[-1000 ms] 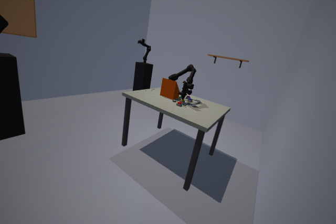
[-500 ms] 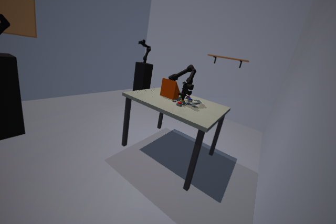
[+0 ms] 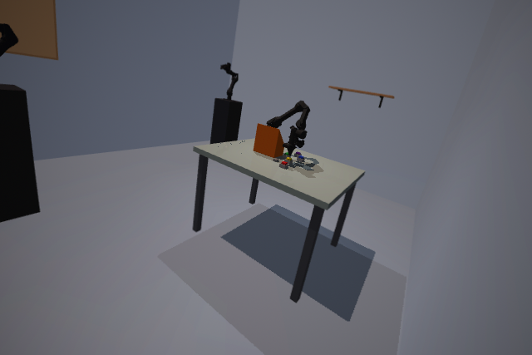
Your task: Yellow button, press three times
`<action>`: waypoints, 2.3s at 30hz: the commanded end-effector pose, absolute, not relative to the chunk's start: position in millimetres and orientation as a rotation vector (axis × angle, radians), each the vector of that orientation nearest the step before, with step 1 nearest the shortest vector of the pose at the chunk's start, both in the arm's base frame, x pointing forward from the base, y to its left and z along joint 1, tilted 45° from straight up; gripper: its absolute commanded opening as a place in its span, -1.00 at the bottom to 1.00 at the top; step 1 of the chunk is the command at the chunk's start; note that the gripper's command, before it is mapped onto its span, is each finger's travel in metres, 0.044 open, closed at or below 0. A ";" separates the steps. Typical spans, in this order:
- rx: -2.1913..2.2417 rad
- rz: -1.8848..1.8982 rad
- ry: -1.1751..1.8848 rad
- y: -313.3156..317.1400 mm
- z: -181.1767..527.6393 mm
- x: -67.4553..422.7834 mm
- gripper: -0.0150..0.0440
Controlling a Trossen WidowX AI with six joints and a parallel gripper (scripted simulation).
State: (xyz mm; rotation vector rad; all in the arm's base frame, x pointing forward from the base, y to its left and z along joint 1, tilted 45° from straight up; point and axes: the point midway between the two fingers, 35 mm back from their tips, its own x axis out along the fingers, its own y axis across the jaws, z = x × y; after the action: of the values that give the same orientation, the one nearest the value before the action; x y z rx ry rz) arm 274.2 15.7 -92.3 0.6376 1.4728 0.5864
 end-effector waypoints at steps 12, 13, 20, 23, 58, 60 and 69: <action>0.629 0.593 1.476 24.8 -101.0 274.4 -0.42; 0.629 0.593 1.476 25.9 -102.1 274.4 -0.42; 0.630 0.594 1.476 34.1 -109.9 274.2 -0.42; 0.630 0.594 1.476 36.8 -112.4 274.0 -0.42; 0.629 0.592 1.476 19.0 -95.2 274.3 -0.42; 0.629 0.592 1.476 21.3 -97.6 274.4 -0.42; 0.630 0.593 1.476 31.8 -107.7 274.3 -0.42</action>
State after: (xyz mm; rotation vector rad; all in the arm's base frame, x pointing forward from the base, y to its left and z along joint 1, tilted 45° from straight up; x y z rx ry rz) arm 277.0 26.1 -103.8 0.6212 1.4676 0.5918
